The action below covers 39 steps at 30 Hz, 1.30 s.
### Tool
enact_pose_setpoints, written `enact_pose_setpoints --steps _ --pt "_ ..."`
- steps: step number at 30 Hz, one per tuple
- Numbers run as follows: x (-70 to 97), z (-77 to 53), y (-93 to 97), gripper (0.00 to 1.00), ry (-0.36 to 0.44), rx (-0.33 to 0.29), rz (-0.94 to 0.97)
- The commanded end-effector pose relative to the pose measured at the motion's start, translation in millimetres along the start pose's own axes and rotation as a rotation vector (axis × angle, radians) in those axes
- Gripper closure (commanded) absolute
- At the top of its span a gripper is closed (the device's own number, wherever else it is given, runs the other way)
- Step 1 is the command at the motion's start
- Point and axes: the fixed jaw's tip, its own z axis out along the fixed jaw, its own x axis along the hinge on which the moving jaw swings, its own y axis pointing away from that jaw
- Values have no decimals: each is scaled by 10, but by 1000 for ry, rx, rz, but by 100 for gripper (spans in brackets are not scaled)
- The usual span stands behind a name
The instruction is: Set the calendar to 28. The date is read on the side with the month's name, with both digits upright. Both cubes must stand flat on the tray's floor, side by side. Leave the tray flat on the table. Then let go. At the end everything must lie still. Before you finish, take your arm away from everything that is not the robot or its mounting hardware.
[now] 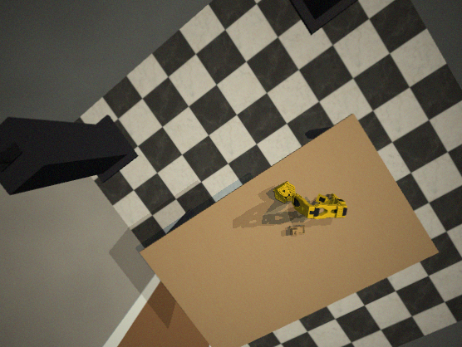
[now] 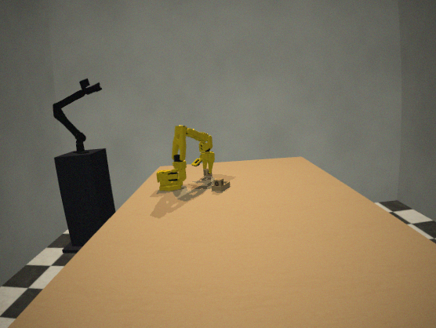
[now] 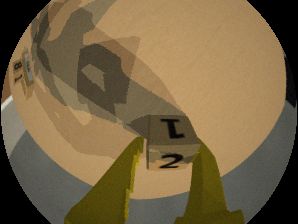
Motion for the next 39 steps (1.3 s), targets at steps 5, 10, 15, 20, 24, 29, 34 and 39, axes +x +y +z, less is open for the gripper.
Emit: enact_pose_setpoints --steps 5,10,15,20,24,29,34,39 --pt "58 -47 -47 83 35 11 3" --pt "58 -47 -55 84 35 11 3" --pt "58 -47 -56 84 35 11 3" --pt "58 -47 -56 85 35 11 3" --pt "58 -47 -56 91 35 11 3" --pt "58 -47 -56 99 35 11 3" --pt "58 -47 -56 100 35 11 3" --pt "60 -64 -55 100 35 11 3"
